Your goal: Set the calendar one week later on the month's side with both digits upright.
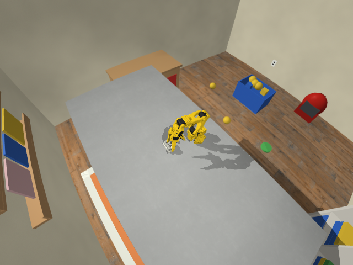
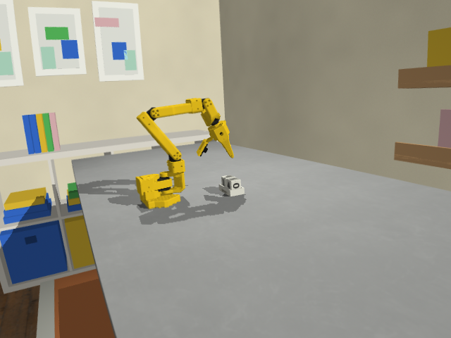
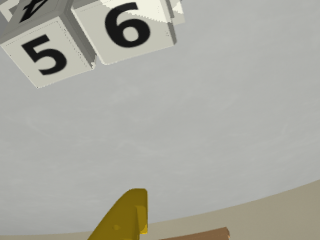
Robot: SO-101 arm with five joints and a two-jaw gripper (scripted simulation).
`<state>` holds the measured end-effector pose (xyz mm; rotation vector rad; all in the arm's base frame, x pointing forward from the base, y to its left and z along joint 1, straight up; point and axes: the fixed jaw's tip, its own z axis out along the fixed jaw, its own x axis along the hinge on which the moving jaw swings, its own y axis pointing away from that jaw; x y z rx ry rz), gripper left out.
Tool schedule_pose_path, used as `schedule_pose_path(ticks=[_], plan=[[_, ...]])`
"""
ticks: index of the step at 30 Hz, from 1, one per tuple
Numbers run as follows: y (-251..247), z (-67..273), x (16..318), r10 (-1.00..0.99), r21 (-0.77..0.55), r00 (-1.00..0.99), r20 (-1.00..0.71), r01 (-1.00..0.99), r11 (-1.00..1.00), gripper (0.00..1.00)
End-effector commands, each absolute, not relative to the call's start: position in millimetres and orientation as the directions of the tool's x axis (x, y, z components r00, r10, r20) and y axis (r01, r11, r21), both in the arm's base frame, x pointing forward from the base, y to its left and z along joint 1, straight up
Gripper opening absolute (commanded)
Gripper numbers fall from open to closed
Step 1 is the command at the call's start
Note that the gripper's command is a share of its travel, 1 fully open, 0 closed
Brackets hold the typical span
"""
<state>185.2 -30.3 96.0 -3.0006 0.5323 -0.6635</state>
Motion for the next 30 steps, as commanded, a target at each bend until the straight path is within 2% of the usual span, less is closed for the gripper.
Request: schedule_pose_path(ticks=[1, 15, 30], plan=[[-35, 103, 181, -0.26, -0.057, 0.863, 0.433, -0.261, -0.964, 0.42], [-44, 97, 156, 0.02, 0.081, 0.939, 0.343, -0.008, -0.997, 0.37], [-47, 93, 139, 0.21, 0.135, 0.943, 0.259, 0.18, -0.974, 0.33]])
